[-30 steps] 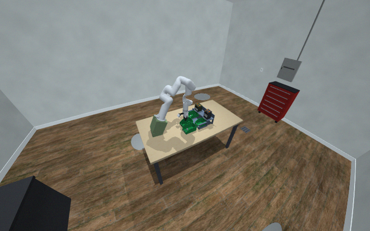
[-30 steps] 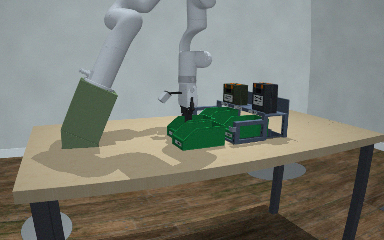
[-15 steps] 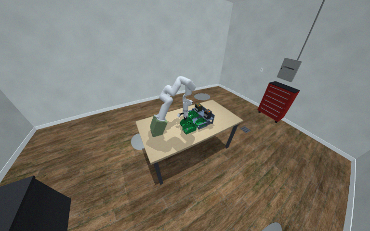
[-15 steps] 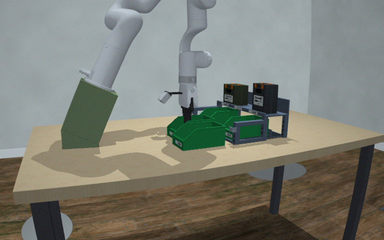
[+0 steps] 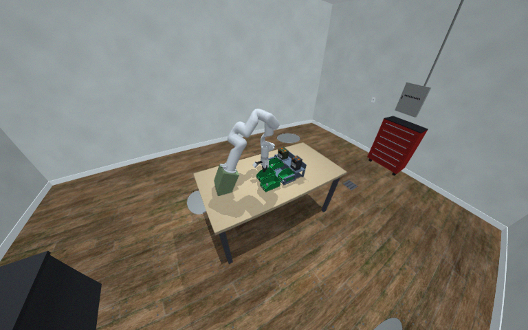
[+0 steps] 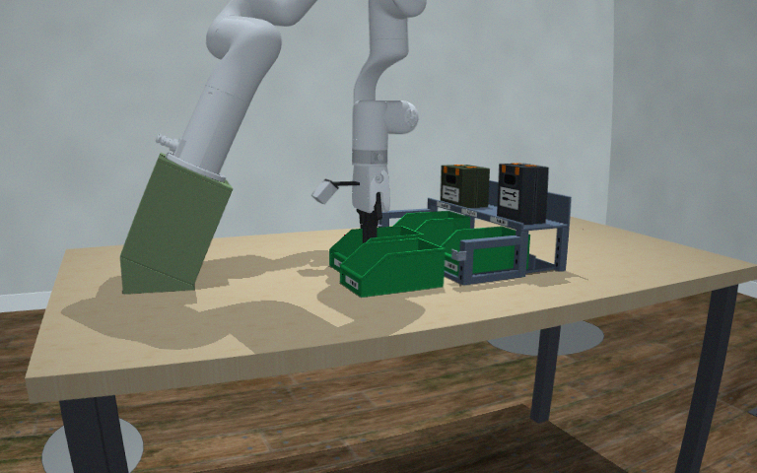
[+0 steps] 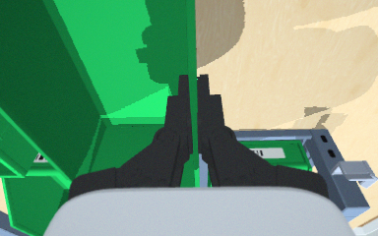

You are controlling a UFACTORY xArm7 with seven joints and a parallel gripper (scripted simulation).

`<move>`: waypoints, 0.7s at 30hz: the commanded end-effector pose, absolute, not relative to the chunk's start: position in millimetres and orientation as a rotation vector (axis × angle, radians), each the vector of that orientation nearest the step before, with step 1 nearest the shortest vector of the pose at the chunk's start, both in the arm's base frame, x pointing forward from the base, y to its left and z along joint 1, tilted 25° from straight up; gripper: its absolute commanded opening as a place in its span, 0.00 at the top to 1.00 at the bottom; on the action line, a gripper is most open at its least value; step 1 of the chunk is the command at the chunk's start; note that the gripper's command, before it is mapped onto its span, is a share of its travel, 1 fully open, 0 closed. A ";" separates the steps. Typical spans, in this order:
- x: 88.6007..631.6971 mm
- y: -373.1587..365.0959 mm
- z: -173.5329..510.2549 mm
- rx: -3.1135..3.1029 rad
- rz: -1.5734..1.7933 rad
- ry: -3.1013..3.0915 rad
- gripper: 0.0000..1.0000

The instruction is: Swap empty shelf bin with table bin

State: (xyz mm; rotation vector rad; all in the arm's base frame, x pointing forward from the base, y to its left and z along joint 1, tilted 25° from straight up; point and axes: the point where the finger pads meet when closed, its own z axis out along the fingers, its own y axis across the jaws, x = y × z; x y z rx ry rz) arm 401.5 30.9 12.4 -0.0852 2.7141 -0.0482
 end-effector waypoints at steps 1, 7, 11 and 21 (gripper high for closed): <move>402.1 31.1 13.1 -0.085 -0.048 2.713 1.00; 402.1 31.1 13.1 -0.085 -0.048 2.713 1.00; 402.1 31.1 13.1 -0.085 -0.048 2.713 1.00; 400.3 31.2 17.1 -0.085 -0.048 2.713 1.00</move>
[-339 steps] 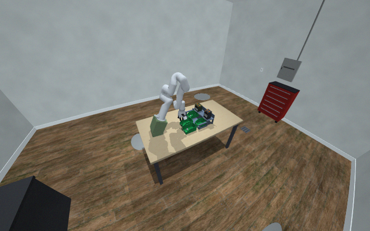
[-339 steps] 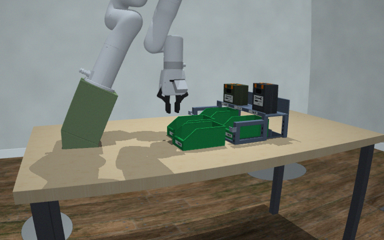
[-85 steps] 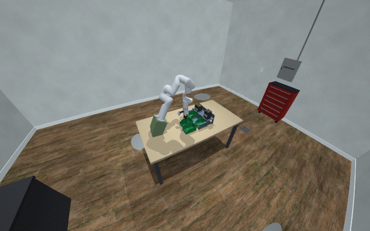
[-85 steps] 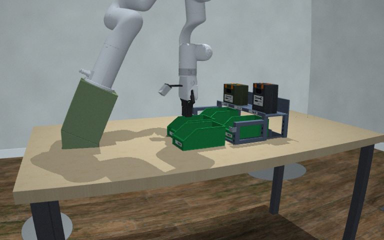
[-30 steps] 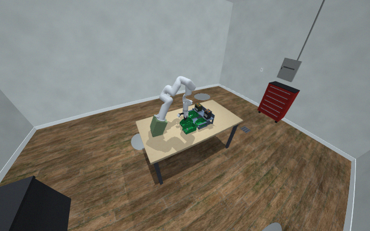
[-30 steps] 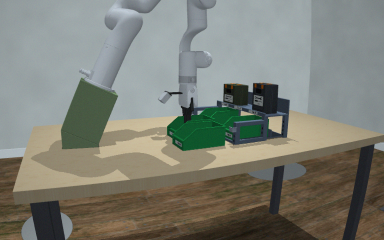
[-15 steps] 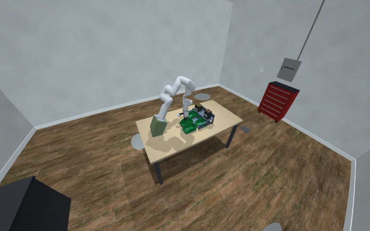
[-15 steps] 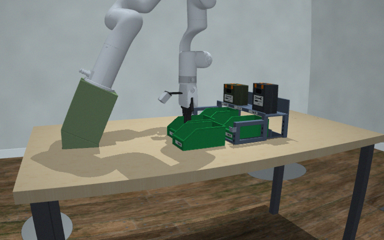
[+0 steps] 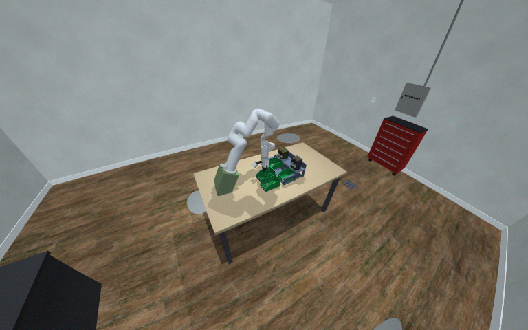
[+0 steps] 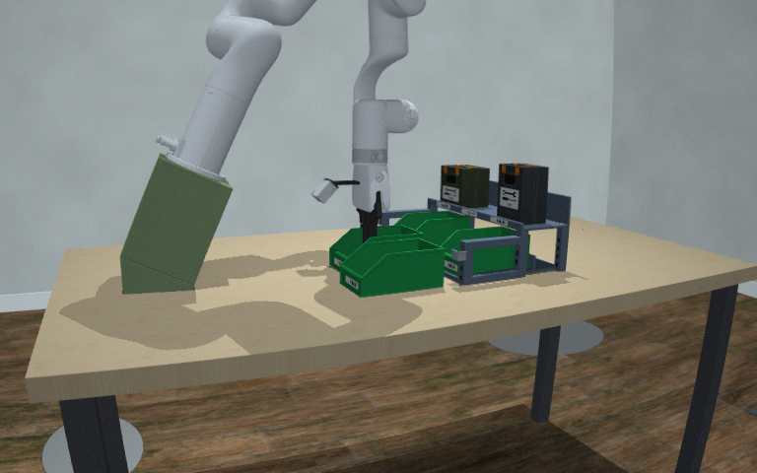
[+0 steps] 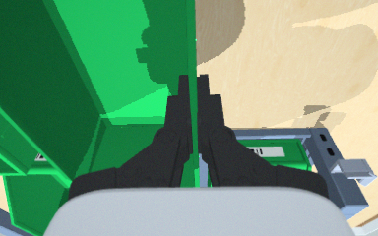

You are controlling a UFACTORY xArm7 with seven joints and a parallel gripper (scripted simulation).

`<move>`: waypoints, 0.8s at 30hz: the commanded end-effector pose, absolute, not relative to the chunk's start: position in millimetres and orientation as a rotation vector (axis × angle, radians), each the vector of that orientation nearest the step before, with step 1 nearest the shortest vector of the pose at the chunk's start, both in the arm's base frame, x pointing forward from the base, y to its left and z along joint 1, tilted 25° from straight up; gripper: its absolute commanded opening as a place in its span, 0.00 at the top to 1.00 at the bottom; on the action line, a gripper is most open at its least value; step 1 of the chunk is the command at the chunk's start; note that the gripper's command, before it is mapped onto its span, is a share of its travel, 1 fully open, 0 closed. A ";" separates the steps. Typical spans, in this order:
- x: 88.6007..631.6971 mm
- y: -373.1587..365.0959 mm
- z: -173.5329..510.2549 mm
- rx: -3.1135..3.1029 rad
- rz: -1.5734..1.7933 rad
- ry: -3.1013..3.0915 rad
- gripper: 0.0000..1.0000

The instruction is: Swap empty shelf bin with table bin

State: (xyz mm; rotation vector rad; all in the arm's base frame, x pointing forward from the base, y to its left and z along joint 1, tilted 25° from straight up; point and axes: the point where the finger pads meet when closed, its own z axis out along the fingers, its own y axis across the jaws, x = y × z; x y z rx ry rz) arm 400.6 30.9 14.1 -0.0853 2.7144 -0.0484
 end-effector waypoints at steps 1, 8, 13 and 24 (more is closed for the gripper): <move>399.8 31.2 18.3 -0.085 -0.048 2.713 1.00; 396.1 31.4 26.4 -0.085 -0.048 2.713 1.00; 390.8 31.7 38.0 -0.085 -0.048 2.713 1.00; 379.6 32.2 62.5 -0.085 -0.048 2.713 1.00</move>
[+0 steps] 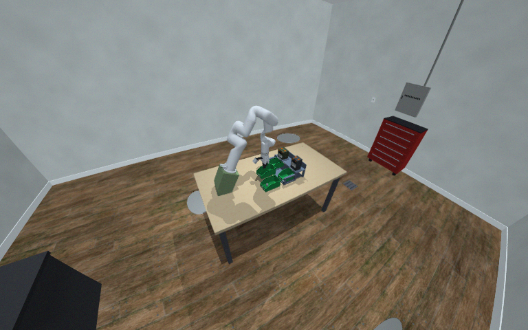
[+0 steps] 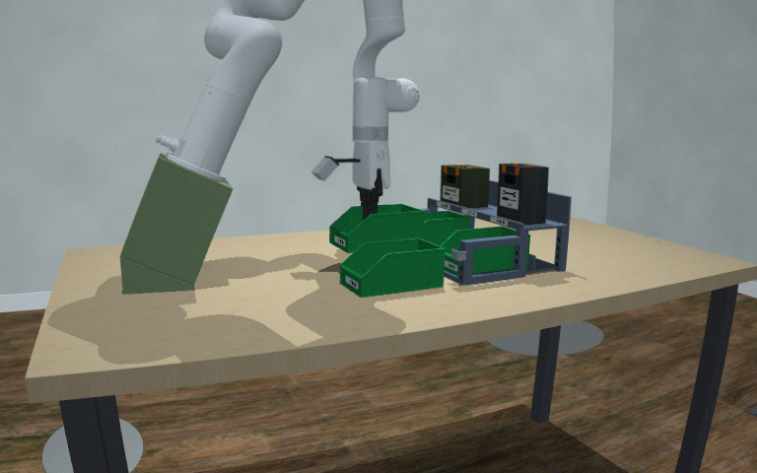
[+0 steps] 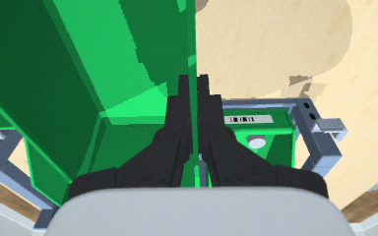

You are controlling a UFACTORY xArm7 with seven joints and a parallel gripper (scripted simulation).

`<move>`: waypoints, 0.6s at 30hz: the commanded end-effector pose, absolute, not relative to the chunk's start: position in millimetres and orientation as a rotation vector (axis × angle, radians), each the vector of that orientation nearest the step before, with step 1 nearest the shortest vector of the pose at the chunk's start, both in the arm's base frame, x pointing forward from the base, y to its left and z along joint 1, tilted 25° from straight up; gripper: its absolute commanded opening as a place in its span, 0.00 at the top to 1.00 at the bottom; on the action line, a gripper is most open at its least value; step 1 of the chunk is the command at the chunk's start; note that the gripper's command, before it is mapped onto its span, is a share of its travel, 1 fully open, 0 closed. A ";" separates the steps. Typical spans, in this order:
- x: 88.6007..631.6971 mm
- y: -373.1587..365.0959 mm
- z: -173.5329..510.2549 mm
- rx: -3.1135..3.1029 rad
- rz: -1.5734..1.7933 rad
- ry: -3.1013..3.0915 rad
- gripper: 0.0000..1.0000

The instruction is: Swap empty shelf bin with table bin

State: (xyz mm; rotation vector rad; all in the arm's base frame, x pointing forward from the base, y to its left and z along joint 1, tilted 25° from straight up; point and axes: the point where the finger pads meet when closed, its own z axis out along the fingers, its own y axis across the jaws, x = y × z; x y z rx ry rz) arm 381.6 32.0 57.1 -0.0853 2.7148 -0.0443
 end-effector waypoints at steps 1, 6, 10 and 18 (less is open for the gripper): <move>378.4 32.3 65.1 -0.085 -0.048 2.713 1.00; 372.9 32.6 77.2 -0.085 -0.048 2.713 1.00; 369.6 32.7 84.4 -0.085 -0.048 2.713 1.00; 366.9 32.9 90.3 -0.085 -0.048 2.713 1.00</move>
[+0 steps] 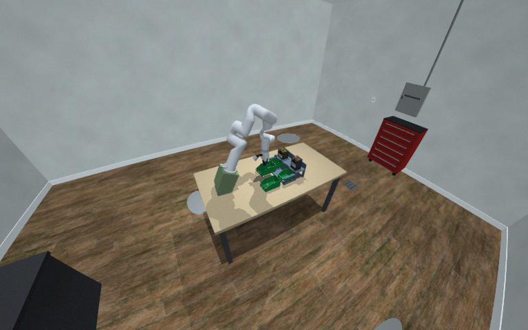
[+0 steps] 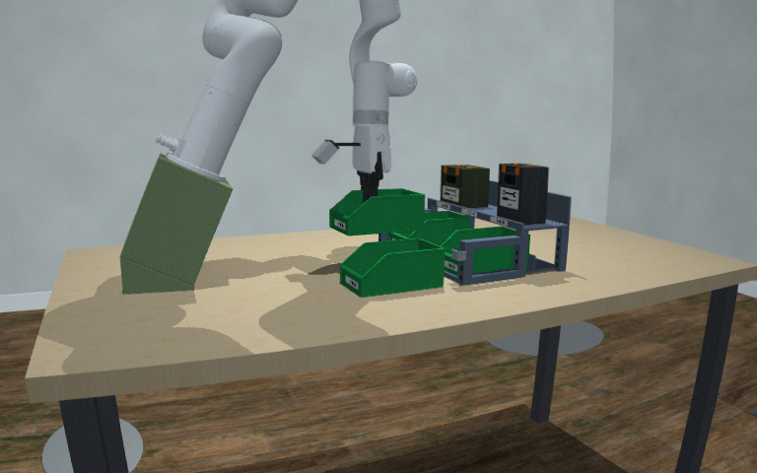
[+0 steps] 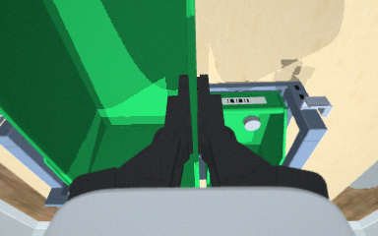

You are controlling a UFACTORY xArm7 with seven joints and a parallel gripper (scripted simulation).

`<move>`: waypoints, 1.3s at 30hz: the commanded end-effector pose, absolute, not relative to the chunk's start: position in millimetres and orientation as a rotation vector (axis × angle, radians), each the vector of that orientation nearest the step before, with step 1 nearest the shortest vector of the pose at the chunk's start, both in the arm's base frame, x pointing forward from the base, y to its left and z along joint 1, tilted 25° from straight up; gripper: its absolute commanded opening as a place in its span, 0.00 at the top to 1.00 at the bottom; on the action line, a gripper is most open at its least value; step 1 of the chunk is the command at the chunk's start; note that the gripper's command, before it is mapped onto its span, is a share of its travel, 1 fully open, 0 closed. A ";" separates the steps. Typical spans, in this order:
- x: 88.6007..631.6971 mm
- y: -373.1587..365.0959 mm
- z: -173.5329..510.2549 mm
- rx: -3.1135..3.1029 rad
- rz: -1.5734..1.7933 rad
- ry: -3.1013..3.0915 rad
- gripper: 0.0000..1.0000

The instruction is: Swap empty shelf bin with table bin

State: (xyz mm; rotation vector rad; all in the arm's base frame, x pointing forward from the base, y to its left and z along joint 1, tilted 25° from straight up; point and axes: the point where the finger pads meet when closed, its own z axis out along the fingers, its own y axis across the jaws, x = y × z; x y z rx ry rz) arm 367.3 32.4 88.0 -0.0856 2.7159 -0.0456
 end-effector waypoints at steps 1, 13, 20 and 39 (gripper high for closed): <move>366.7 32.9 90.7 -0.085 -0.048 2.713 1.00; 366.4 32.9 91.4 -0.085 -0.048 2.713 1.00; 366.4 33.1 91.3 -0.085 -0.048 2.713 1.00; 358.0 65.6 86.8 -0.085 -0.048 2.713 1.00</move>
